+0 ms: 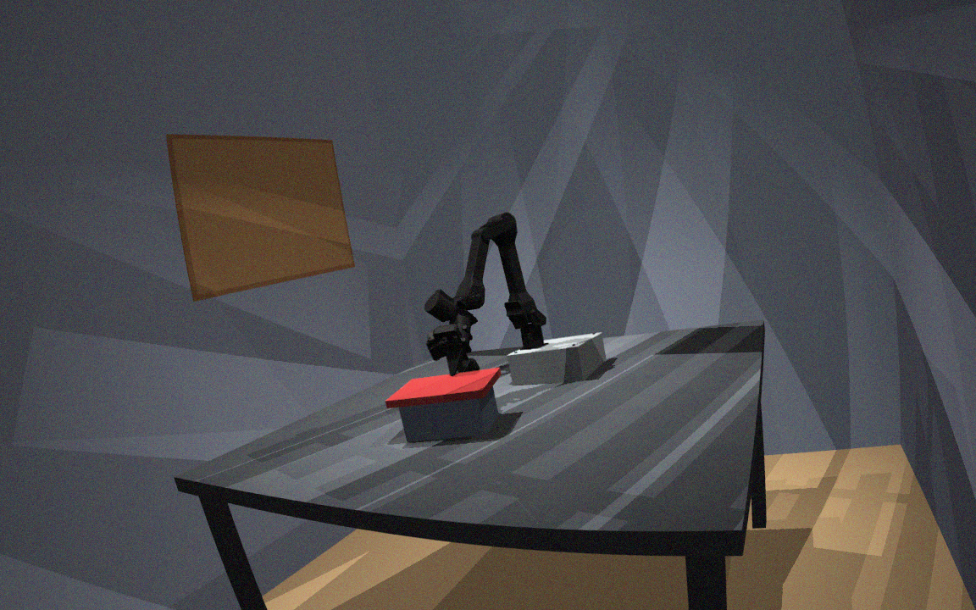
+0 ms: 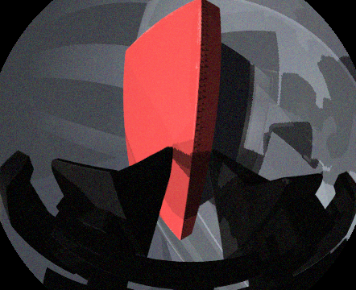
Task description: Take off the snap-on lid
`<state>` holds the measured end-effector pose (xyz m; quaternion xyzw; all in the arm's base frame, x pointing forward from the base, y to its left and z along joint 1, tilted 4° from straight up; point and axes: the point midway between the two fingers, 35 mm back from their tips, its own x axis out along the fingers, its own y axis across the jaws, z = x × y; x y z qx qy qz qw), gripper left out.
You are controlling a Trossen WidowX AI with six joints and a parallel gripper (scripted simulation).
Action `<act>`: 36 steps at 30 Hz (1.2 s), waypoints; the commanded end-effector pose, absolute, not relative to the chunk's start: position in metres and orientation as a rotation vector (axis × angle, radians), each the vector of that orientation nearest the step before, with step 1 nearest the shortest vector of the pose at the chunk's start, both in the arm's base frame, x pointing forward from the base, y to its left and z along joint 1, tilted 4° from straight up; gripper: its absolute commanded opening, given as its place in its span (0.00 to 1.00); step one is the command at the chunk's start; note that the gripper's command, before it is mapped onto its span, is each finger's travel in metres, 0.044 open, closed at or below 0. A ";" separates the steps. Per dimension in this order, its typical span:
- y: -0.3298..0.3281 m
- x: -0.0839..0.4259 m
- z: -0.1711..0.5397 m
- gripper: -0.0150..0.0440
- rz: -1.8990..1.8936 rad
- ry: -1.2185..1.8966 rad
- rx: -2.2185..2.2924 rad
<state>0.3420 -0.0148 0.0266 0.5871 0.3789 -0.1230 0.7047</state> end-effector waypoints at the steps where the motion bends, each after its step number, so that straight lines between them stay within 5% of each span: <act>1: -0.015 0.342 0.030 0.25 -0.270 0.838 1.306; 36: -0.014 0.342 0.037 0.25 -0.270 0.838 1.306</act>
